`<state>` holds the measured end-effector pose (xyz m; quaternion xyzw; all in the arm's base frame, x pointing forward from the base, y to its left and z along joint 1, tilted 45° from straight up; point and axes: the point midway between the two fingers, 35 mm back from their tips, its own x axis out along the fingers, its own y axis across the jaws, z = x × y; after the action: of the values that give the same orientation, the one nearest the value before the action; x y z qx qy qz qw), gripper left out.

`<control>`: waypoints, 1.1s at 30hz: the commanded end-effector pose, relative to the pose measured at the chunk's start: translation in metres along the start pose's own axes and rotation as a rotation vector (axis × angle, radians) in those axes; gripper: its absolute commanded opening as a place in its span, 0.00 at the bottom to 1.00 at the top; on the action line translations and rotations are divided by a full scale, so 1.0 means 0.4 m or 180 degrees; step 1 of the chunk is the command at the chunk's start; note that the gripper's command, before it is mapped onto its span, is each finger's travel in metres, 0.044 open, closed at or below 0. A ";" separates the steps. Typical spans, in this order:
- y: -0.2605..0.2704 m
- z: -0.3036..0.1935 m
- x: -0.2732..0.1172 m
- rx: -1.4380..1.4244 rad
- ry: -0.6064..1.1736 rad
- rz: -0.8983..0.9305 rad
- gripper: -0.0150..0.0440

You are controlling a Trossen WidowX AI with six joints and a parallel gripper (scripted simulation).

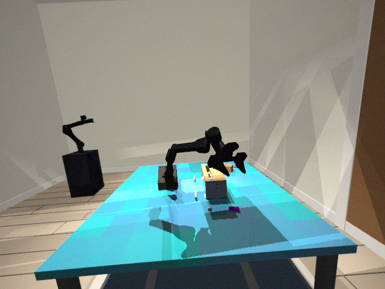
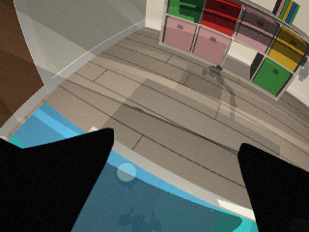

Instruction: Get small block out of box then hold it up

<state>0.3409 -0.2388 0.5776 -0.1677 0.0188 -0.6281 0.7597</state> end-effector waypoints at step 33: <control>0.364 -0.901 -0.774 0.1358 0.4028 0.0479 0.93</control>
<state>0.3595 -0.0171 0.1632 0.3670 0.3302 -0.5016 0.7104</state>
